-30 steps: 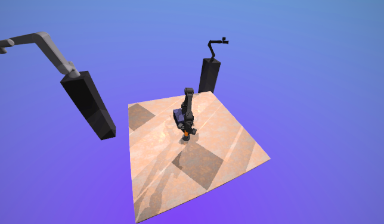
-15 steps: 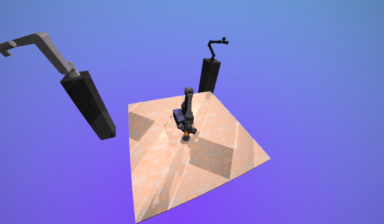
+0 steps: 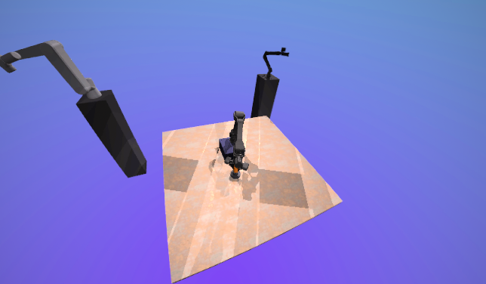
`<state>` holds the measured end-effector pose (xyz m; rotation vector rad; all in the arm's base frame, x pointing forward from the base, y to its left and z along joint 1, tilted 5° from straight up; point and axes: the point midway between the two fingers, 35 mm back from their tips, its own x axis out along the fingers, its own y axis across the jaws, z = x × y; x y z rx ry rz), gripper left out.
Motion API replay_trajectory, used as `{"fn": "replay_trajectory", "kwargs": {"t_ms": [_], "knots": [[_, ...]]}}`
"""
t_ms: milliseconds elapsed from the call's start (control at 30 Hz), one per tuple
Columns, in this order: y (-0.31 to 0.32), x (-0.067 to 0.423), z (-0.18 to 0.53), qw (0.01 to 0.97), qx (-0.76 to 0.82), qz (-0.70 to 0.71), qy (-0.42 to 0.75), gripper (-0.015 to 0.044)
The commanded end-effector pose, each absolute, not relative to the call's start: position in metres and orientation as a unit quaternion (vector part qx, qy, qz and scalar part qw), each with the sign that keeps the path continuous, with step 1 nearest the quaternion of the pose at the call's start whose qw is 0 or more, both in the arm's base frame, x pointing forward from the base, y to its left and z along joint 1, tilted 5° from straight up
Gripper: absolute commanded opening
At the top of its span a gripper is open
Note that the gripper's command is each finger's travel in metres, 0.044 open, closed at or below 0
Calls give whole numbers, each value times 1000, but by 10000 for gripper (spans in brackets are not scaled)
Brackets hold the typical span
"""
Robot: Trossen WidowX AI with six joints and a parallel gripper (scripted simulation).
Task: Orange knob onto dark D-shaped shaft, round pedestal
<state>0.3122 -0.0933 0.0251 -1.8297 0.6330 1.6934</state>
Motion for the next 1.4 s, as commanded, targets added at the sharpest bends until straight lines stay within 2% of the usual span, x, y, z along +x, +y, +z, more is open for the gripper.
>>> {"fn": "replay_trajectory", "kwargs": {"t_ms": [0,433,667,1367], "knots": [[-93,312,25,280,-684,631,234,0],[-92,310,29,277,-685,632,232,0],[-92,310,30,207,-710,652,167,0],[-92,310,25,207,-710,652,167,0]]}}
